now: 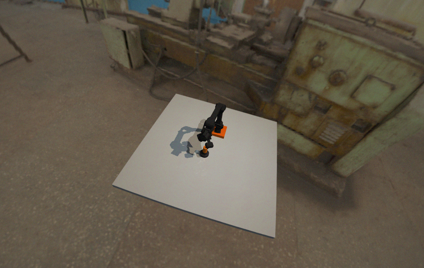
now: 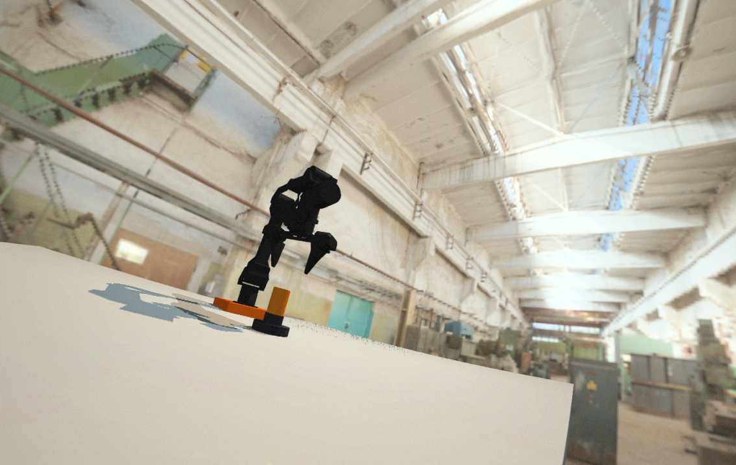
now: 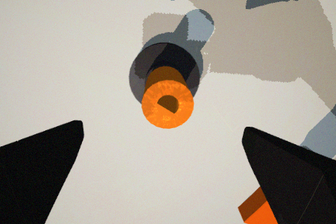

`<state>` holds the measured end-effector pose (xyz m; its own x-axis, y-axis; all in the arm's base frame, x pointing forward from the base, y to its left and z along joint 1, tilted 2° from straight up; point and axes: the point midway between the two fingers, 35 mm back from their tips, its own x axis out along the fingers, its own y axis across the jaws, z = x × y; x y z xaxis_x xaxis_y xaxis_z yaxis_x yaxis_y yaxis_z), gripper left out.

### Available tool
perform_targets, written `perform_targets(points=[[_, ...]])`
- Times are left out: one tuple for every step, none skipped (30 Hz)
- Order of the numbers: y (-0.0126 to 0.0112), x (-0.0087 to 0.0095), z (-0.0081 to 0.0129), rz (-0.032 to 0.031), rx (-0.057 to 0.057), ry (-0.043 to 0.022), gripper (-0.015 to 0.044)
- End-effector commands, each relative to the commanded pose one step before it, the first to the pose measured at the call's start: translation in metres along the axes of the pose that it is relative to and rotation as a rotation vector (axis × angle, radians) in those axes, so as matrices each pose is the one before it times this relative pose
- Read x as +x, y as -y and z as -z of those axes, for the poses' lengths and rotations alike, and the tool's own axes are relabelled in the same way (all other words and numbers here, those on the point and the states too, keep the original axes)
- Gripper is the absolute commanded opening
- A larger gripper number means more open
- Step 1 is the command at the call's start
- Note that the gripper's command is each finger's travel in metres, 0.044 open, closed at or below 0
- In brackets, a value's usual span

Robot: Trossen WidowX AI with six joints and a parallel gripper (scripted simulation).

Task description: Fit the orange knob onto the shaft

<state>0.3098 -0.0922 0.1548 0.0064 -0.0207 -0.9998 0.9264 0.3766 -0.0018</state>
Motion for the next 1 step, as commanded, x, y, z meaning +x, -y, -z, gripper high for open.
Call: perform_targets(points=[[0.00011, -0.00016, 0.00022, 0.00187, 0.0029, -0.00175, 0.044]])
